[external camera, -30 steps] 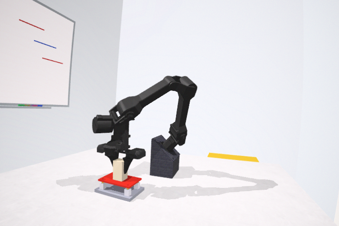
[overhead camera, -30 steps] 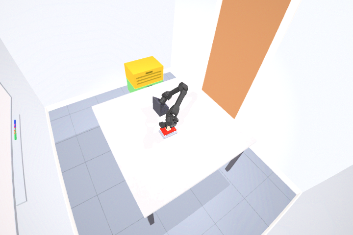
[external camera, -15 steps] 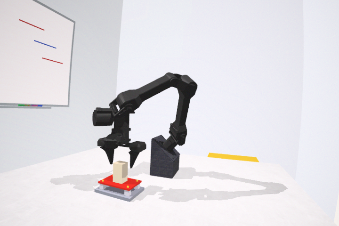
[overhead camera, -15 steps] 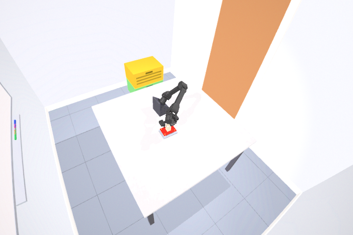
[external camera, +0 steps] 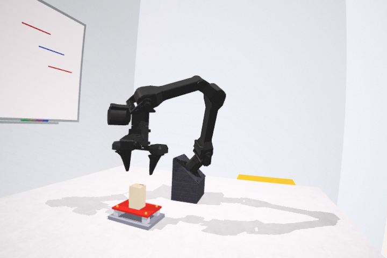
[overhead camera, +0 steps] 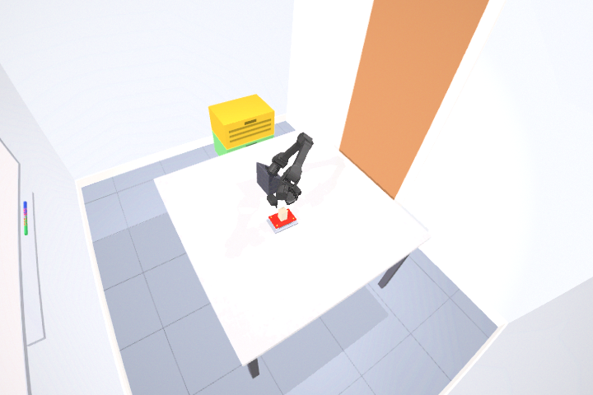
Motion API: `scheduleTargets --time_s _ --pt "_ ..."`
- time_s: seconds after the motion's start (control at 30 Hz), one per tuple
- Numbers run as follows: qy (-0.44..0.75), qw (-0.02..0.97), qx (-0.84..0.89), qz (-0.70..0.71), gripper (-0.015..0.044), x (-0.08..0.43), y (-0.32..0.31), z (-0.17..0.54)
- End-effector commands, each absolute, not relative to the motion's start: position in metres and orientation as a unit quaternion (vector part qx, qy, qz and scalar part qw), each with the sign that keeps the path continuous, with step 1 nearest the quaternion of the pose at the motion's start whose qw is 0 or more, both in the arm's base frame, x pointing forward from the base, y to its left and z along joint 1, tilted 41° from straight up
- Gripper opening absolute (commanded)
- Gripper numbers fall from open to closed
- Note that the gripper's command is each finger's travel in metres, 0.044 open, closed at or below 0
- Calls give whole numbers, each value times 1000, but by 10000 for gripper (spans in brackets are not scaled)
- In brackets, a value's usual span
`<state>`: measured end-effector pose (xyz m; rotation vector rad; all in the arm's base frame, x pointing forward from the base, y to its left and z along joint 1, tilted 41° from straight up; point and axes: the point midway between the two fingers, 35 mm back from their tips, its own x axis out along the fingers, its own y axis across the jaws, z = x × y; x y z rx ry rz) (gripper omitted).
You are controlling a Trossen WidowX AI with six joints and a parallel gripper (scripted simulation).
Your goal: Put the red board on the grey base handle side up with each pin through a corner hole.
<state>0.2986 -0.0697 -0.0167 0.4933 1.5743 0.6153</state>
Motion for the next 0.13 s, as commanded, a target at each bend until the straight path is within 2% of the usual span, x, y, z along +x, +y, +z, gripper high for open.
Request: scheduleTargets --time_s 0.0,0.1 --pt "690 636 213 270 440 298 -71 -15" --pt "690 636 213 270 440 298 -71 -15"
